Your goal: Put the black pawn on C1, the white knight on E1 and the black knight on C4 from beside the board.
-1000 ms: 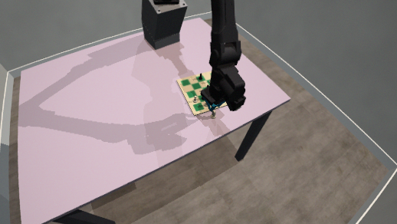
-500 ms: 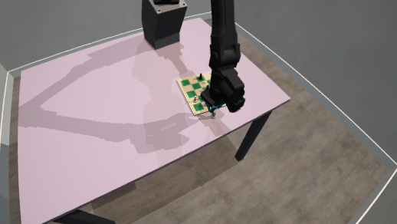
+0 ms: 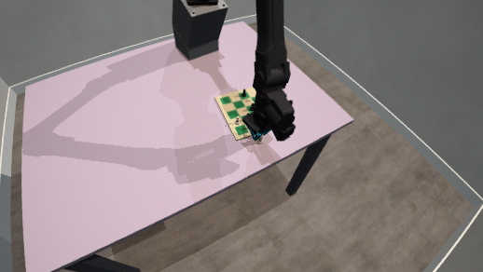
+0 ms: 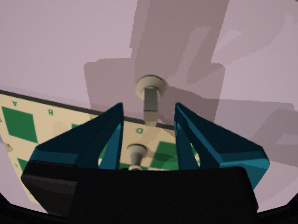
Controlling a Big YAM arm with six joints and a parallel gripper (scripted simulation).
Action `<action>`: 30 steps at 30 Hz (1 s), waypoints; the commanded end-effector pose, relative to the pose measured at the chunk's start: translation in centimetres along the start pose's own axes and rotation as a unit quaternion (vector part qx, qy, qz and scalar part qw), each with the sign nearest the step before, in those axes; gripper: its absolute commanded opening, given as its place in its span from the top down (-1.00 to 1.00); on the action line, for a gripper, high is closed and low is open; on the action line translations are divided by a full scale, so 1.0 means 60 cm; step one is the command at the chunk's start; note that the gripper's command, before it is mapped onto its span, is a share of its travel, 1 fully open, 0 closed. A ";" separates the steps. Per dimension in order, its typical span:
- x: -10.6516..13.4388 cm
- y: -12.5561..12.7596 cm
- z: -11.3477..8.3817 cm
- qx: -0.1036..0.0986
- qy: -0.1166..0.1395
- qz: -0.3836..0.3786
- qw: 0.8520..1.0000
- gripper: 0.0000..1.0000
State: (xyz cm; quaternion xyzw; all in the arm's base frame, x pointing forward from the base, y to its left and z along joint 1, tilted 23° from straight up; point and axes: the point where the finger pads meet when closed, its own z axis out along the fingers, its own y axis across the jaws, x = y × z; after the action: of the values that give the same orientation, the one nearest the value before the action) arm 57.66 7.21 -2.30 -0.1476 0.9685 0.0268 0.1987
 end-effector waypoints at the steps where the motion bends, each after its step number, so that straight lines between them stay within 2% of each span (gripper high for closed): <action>1: -0.037 0.002 0.006 0.003 -0.020 -0.001 1.000 0.27; 30: -0.031 0.003 0.007 0.002 -0.018 -0.001 1.000 0.27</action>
State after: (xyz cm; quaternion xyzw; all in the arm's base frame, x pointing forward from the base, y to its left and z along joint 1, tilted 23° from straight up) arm 57.97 7.24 -2.11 -0.1476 0.9678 0.0266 0.2024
